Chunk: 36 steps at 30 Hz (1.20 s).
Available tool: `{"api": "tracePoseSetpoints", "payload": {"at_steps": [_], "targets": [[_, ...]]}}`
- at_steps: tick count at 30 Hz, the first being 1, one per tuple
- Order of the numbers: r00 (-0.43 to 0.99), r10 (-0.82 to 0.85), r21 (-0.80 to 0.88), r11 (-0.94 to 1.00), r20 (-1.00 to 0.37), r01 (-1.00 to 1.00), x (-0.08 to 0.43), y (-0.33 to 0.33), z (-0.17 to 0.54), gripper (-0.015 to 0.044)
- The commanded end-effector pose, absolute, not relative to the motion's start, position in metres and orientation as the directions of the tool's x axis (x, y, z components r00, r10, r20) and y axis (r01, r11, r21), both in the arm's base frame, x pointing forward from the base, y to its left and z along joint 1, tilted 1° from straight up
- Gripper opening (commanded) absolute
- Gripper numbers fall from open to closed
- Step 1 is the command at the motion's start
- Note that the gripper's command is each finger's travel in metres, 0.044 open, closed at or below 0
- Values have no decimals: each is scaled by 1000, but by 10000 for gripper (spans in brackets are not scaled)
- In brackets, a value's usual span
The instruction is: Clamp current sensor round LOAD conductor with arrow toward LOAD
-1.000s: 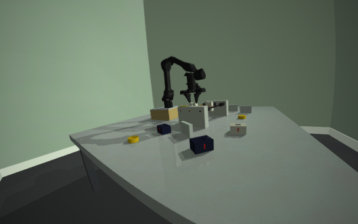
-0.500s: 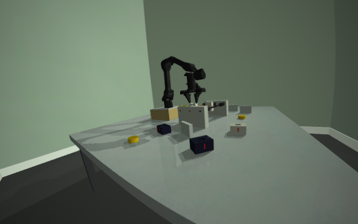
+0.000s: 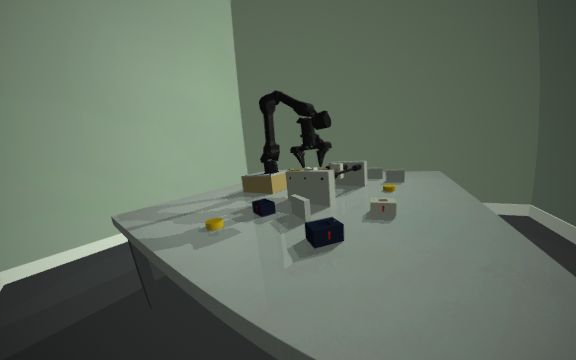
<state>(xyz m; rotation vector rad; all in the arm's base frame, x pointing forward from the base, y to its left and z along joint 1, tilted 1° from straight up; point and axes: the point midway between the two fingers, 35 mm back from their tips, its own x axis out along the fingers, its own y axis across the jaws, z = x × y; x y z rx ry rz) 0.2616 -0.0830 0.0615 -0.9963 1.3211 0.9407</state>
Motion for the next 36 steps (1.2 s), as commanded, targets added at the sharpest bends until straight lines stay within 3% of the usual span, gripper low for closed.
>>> {"api": "tracePoseSetpoints", "payload": {"at_steps": [1, 32, 36], "targets": [[-2, -4, 1, 308, -1000, -951, 257, -82, 31, 440], [-2, -4, 1, 308, -1000, -951, 257, -82, 1, 440], [9, -6, -10, 312, -1000, -950, 259, -83, 5, 413]]}}
